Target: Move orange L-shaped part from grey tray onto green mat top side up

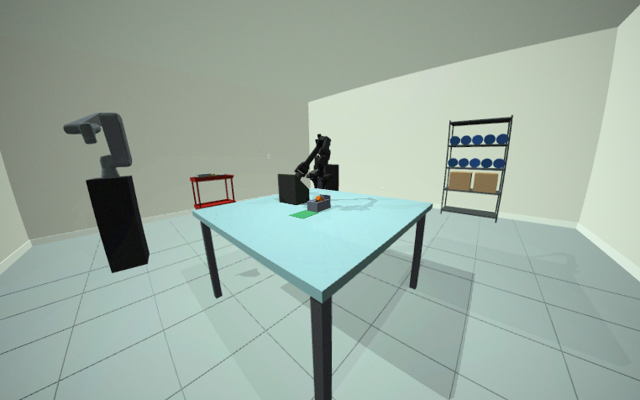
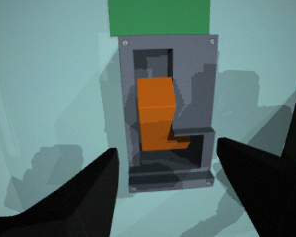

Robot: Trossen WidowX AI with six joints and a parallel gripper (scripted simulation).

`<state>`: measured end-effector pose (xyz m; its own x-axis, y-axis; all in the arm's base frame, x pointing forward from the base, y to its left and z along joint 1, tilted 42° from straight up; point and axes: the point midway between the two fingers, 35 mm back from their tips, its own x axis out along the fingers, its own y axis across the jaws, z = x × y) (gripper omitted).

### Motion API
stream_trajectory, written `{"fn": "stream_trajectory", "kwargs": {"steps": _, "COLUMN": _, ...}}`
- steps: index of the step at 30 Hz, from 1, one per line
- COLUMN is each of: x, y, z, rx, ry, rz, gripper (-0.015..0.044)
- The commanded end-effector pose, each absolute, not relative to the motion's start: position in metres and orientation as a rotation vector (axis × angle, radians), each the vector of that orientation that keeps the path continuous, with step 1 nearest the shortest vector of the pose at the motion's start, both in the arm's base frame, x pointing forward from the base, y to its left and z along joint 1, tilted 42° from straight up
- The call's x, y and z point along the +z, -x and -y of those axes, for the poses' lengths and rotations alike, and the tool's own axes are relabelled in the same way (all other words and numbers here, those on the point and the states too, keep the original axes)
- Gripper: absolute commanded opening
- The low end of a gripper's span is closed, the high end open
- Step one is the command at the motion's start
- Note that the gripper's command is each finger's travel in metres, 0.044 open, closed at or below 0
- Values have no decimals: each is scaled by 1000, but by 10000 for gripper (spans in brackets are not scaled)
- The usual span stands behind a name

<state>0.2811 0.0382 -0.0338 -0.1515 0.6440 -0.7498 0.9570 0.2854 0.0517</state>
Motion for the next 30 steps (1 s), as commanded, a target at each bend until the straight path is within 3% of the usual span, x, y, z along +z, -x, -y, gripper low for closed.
{"fn": "stream_trajectory", "kwargs": {"steps": 1, "x": -39, "y": -282, "z": -41, "rx": -632, "ry": -1456, "rz": -1880, "gripper": 280}}
{"fn": "stream_trajectory", "kwargs": {"steps": 30, "x": -82, "y": -273, "z": -78, "rx": -631, "ry": -1457, "rz": -1881, "gripper": 280}}
